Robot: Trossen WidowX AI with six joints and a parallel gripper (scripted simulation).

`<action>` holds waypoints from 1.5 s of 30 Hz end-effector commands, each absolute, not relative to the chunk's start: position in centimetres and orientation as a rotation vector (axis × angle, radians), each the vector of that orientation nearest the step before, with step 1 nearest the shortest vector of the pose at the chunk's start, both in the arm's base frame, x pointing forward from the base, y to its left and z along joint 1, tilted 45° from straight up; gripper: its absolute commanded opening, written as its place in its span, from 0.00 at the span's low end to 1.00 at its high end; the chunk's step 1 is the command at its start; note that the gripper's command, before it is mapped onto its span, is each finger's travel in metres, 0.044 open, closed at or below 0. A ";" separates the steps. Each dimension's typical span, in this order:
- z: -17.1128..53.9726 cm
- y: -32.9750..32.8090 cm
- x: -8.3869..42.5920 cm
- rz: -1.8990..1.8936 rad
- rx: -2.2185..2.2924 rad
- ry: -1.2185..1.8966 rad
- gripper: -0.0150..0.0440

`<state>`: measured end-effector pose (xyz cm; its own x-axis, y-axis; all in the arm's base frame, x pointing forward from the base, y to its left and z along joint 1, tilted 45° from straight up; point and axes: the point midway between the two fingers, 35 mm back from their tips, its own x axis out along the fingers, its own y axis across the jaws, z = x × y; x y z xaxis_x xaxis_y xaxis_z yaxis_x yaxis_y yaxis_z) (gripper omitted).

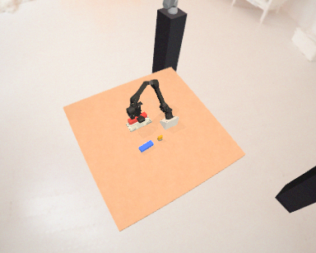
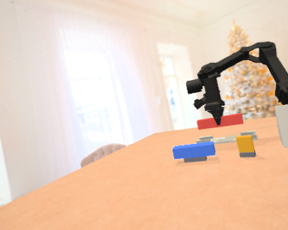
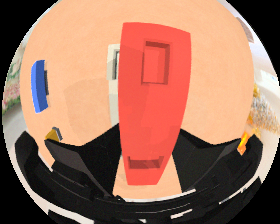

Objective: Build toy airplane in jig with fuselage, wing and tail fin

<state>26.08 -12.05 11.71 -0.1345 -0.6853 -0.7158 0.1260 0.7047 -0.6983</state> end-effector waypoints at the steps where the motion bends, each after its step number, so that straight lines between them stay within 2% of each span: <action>1: 11.6 -12.2 26.0 -0.745 -0.477 1.559 0.58; 28: 9.0 -14.9 25.4 -0.747 -0.479 1.558 0.58; 33: 9.2 -14.8 25.6 -0.749 -0.469 1.552 0.53; 38: 9.2 -14.8 25.6 -0.749 -0.469 1.552 0.31; 45: 9.2 -14.8 25.6 -0.749 -0.469 1.552 0.62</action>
<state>25.61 -14.84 9.17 -0.1300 -0.6871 -0.7148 0.1315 0.7026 -0.6993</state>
